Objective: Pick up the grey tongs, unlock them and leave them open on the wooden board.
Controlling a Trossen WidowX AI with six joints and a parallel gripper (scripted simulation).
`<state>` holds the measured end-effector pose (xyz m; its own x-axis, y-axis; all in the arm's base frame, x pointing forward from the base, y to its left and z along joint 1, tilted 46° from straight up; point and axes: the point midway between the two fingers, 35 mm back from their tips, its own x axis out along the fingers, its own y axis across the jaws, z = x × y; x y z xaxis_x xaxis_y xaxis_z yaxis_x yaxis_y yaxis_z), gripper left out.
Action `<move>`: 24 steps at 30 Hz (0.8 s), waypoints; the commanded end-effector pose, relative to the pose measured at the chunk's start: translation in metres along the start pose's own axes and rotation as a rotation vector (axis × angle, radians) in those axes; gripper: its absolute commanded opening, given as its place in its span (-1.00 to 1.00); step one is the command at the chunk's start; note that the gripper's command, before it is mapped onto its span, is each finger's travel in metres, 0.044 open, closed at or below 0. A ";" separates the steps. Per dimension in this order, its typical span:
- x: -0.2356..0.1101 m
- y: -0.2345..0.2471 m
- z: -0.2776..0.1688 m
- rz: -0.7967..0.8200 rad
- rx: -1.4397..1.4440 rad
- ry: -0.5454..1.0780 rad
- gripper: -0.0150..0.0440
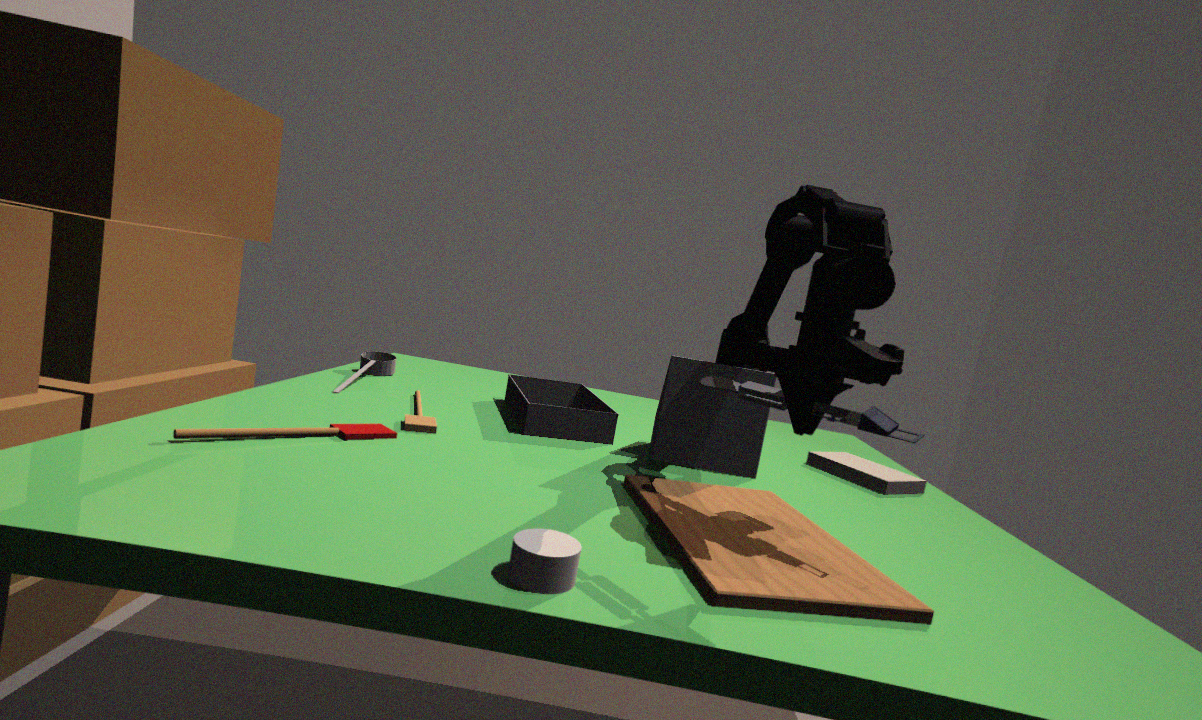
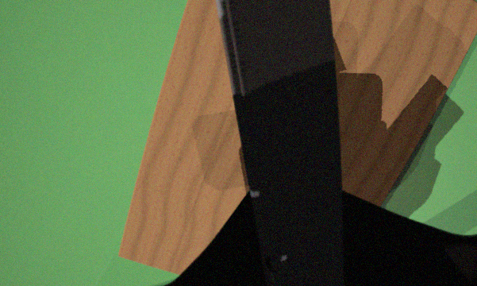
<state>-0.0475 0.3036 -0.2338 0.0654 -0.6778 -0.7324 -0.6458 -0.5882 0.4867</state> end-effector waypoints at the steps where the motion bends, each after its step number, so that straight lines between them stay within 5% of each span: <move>1: 0.006 -0.001 0.000 -0.007 0.005 -0.003 -1.00; 24: 0.045 -0.002 0.002 -0.035 0.005 -0.031 -1.00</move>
<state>-0.0450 0.2785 -0.2648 0.0636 -0.6476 -0.7593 -0.6440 -0.6079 0.4646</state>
